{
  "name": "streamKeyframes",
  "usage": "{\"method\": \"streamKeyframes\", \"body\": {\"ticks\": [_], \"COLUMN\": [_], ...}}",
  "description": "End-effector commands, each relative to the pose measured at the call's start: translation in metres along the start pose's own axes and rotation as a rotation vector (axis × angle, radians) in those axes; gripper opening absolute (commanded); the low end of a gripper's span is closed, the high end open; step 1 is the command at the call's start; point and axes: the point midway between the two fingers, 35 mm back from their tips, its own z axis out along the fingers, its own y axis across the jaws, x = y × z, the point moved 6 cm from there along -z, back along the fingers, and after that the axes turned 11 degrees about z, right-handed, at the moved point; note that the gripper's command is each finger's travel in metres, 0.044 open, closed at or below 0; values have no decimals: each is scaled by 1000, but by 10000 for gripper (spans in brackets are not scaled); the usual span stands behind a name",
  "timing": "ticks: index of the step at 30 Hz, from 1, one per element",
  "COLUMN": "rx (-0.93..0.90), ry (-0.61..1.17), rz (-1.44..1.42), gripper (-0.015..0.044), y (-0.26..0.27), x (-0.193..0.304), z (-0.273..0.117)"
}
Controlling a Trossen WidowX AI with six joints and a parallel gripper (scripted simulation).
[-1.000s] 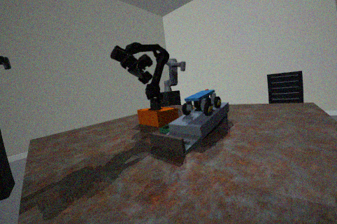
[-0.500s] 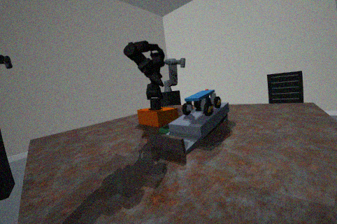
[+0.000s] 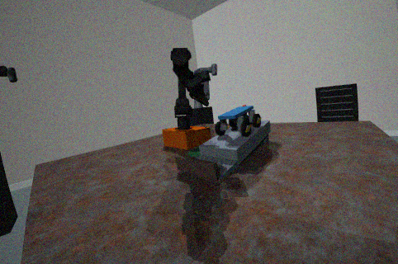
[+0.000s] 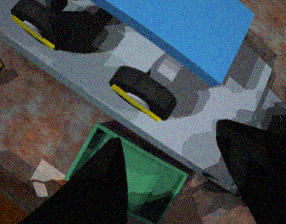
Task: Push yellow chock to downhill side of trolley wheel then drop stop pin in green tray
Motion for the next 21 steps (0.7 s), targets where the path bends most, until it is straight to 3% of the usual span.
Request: {"method": "streamKeyframes", "body": {"ticks": [1, 21], "rx": [-44, -198], "ry": [35, 246], "rz": [-12, -162], "gripper": [190, 190], "y": [6, 65], "x": [-9, -53], "z": [10, 58]}}
